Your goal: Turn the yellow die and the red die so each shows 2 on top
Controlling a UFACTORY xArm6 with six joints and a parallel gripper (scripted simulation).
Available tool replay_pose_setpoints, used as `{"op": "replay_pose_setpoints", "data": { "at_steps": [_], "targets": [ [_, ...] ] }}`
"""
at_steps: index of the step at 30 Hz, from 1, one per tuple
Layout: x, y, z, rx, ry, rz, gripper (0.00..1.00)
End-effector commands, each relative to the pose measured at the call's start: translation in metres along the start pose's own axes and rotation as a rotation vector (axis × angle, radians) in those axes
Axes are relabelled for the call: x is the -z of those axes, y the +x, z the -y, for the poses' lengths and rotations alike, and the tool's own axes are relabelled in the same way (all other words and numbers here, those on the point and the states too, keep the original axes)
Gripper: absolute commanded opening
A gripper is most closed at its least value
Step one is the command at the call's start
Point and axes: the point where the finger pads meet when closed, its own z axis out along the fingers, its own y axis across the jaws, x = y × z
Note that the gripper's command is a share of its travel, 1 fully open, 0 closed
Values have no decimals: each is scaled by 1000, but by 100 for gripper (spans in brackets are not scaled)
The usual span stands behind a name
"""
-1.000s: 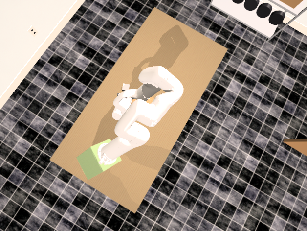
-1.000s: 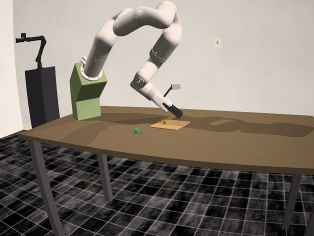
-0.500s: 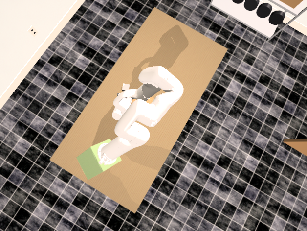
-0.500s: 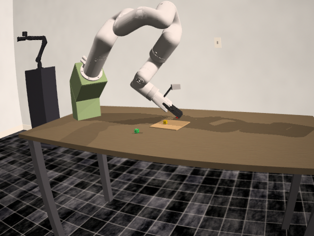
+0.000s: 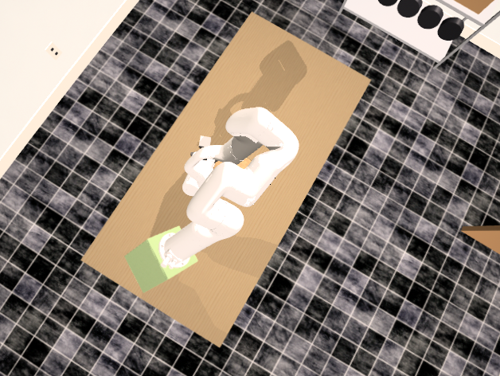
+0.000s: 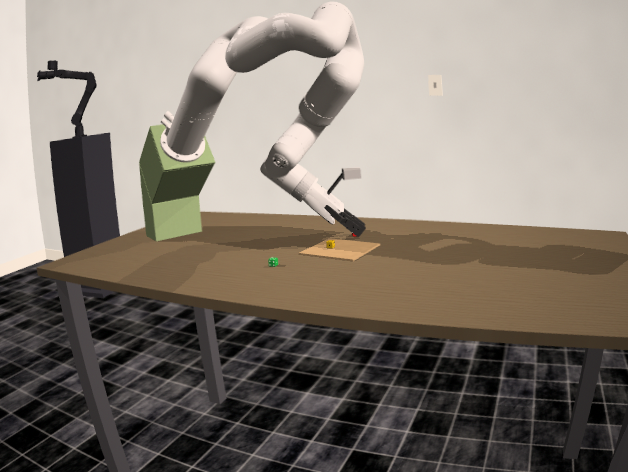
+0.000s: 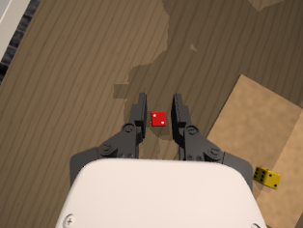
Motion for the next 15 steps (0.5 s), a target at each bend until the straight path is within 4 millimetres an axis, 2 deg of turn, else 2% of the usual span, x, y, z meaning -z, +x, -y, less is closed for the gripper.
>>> {"op": "replay_pose_setpoints", "data": {
  "at_steps": [1,15],
  "targets": [
    [2,1,0,0,1,-1,31],
    [42,0,0,0,1,-1,31]
  ]
}}
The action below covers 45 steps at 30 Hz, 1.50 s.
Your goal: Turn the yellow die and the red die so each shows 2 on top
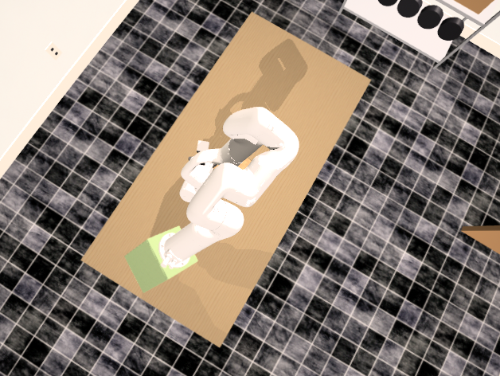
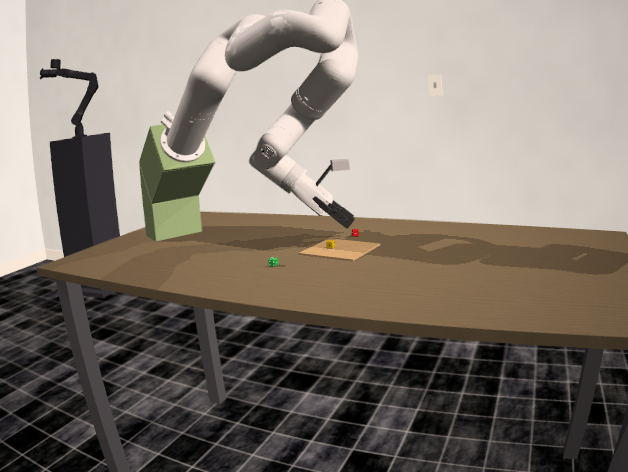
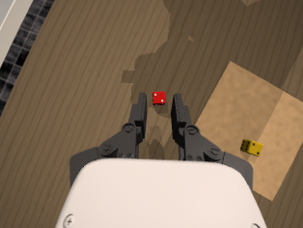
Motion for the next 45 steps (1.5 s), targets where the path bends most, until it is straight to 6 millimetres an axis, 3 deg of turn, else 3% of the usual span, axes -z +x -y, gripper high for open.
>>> {"op": "replay_pose_setpoints", "data": {
  "at_steps": [1,18,30,40,45],
  "targets": [
    [6,1,0,-1,0,-1,31],
    [23,11,0,-1,0,-1,31],
    [51,45,0,-1,0,-1,31],
    [52,47,0,1,-2,10,31],
    [49,51,-1,4,-5,94,31]
  ]
}}
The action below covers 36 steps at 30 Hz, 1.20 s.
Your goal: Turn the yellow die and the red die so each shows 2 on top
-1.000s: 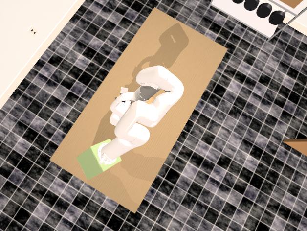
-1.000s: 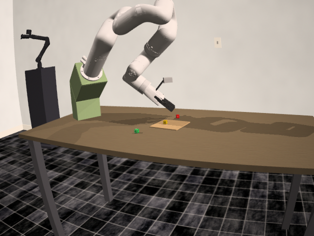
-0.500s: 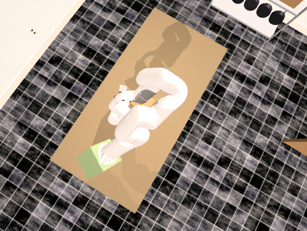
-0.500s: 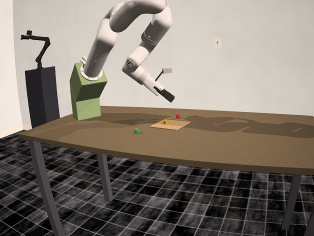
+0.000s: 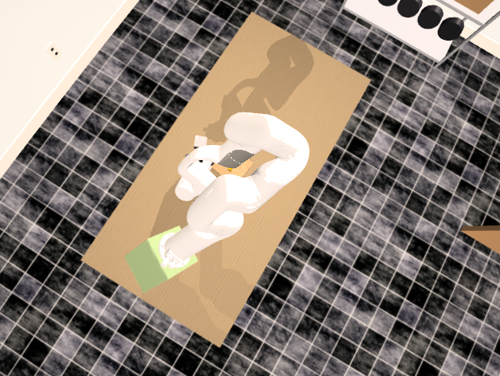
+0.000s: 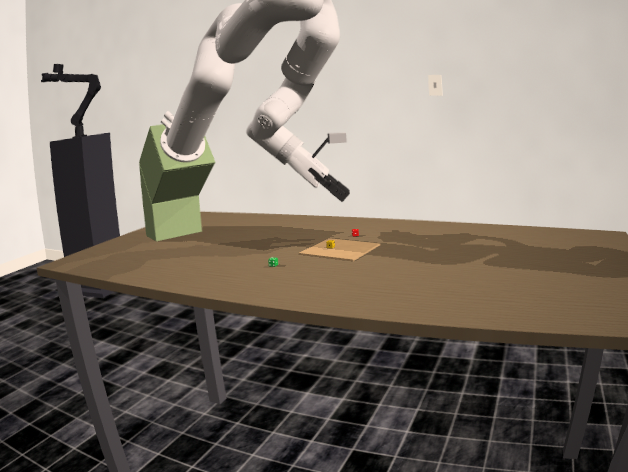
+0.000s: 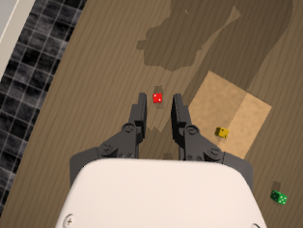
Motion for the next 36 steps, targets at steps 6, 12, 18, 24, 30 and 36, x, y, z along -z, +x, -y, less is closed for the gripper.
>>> {"op": "replay_pose_setpoints", "data": {
  "at_steps": [6,12,18,24,30,36],
  "targets": [
    [-6,15,0,-1,1,240,31],
    [-9,24,-1,0,0,371,31],
    [-13,36,0,-2,3,561,31],
    [-15,43,0,-2,3,669,31],
    [-19,51,0,-2,2,801,31],
    [-19,54,1,-2,7,835,31]
  ]
}}
